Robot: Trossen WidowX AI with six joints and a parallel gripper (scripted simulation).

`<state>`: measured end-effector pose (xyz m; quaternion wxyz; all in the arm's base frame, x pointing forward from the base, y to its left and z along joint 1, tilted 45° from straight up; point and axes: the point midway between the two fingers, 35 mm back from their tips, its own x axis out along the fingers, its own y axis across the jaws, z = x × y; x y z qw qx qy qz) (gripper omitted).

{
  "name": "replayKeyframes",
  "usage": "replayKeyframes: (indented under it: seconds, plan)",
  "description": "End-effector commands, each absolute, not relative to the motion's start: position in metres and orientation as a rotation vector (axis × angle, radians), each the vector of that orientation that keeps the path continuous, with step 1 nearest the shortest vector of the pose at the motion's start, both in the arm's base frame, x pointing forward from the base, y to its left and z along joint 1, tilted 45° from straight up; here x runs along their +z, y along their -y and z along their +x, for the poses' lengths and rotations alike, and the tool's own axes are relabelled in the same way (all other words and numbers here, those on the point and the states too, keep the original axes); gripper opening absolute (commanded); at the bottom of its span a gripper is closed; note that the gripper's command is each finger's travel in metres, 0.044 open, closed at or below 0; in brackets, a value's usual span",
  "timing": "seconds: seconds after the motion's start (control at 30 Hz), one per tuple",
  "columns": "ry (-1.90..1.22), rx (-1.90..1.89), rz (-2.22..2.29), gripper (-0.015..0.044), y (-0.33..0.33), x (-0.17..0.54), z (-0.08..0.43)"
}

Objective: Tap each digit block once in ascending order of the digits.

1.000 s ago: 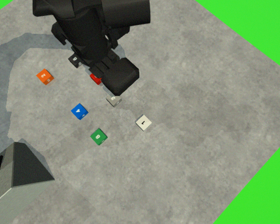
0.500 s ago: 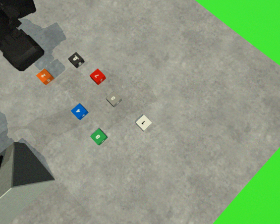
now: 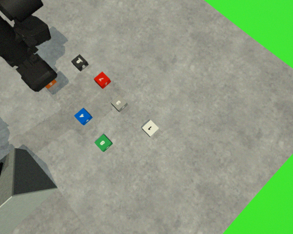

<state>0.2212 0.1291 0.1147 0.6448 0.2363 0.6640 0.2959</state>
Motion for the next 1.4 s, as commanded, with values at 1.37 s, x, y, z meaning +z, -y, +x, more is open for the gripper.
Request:
replayKeyframes:
  seconds: [1.37]
  plan:
    - [-1.504,0.674,0.545,0.002,-0.087,0.159,0.224]
